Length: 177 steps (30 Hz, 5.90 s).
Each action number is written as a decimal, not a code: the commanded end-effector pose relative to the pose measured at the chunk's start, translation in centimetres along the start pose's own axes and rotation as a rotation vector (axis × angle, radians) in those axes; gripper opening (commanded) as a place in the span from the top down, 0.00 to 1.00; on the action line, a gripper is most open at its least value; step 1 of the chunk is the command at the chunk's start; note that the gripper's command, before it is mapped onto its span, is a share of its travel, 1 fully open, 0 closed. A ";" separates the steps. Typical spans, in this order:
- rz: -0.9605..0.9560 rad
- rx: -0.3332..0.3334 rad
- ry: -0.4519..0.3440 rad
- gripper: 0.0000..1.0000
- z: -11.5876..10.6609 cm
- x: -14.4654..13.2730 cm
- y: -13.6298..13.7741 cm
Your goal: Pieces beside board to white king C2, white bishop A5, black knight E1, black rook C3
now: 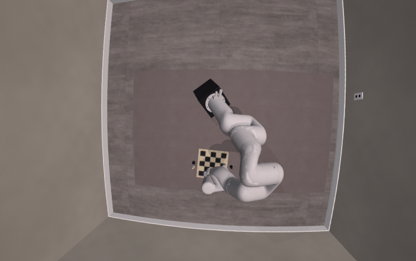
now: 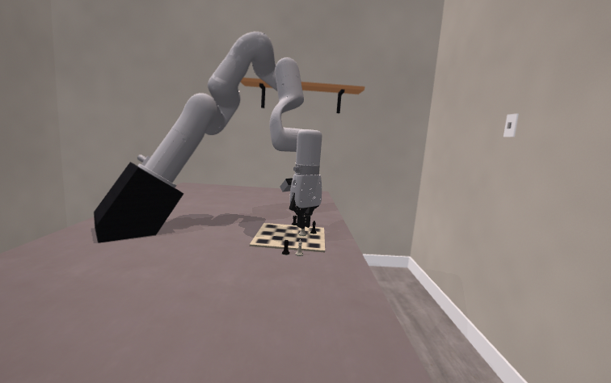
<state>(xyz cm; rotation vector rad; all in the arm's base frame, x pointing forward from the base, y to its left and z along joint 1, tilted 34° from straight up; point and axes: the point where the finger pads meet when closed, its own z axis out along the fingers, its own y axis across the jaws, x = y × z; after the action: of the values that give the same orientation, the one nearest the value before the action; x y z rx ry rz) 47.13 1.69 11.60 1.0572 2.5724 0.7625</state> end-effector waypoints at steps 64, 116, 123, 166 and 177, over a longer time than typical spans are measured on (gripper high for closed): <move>-0.001 -0.002 -0.002 1.00 0.3 -0.1 0.1; -0.001 -0.002 -0.002 0.58 -3.3 -0.1 0.1; -0.001 -0.002 -0.002 0.58 -7.0 -0.1 0.1; 0.307 0.002 -0.002 0.00 -8.3 -1.8 -1.3; 1.016 -0.007 -0.006 0.00 -7.3 -6.6 -5.8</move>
<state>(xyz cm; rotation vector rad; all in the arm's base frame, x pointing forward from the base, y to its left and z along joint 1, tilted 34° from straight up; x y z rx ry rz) 44.80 -7.93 15.17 2.0720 2.0922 0.9248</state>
